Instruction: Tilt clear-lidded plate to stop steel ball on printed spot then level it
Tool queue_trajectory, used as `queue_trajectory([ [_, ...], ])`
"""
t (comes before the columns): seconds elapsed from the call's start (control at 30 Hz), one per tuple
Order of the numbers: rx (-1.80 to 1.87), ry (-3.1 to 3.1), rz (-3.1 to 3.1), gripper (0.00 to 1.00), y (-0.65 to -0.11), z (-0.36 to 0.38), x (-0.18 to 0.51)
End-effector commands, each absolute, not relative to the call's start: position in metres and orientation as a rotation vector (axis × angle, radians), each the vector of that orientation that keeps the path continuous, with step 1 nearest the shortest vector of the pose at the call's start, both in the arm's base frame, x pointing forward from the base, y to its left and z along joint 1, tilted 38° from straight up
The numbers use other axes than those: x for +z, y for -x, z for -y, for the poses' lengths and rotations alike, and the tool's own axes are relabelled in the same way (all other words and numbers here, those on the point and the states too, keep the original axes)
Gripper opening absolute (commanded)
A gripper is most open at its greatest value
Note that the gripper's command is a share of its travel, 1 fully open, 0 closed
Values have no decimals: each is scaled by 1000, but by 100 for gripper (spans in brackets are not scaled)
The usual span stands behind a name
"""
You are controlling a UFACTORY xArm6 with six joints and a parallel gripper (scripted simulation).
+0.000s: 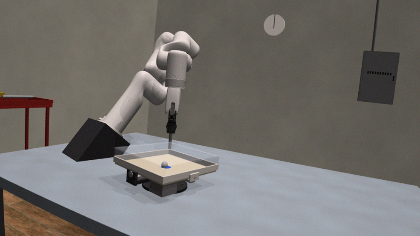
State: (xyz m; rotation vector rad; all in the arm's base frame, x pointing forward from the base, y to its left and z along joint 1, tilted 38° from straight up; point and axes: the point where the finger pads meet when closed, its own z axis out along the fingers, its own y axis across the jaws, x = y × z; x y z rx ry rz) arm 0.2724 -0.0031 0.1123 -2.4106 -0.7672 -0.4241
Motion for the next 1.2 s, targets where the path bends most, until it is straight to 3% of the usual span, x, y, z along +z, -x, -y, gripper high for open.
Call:
queue_trajectory([
  [0.0, -427, 2412, 767, 0, -273, 4, 113],
  [1.17, -427, 2412, 767, 0, -272, 5, 113],
])
